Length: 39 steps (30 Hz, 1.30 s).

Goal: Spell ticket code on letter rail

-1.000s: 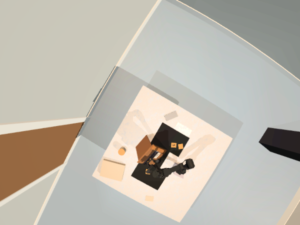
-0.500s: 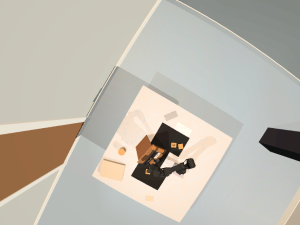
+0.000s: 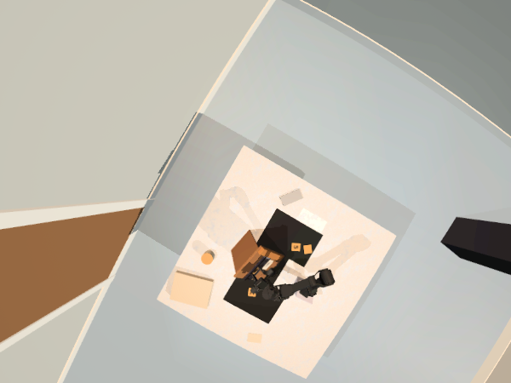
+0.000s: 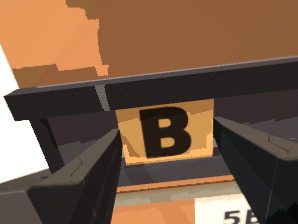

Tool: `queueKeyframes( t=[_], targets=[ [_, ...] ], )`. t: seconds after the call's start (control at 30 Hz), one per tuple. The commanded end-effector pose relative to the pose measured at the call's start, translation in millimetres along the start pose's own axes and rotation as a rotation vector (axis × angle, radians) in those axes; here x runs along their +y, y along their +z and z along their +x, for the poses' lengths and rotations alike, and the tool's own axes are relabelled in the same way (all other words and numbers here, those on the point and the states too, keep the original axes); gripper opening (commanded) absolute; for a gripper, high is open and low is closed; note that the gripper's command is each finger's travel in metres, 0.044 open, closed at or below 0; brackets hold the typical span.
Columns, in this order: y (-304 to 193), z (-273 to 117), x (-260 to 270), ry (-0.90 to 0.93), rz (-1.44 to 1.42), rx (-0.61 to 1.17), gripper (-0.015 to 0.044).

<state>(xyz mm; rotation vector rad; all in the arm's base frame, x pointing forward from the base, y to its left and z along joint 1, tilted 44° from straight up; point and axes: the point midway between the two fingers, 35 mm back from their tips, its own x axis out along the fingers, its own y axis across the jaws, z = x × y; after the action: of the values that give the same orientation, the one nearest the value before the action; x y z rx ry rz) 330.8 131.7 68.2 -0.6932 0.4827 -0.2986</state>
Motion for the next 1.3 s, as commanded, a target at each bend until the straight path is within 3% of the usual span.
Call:
queueKeyframes(
  t=[0.0,1.27],
  targets=[
    [1.8,-0.8,-3.3,0.005,0.006,-0.005,0.0000],
    [1.6,-0.6,-23.6,0.005,0.005,-0.005,0.0000]
  ],
)
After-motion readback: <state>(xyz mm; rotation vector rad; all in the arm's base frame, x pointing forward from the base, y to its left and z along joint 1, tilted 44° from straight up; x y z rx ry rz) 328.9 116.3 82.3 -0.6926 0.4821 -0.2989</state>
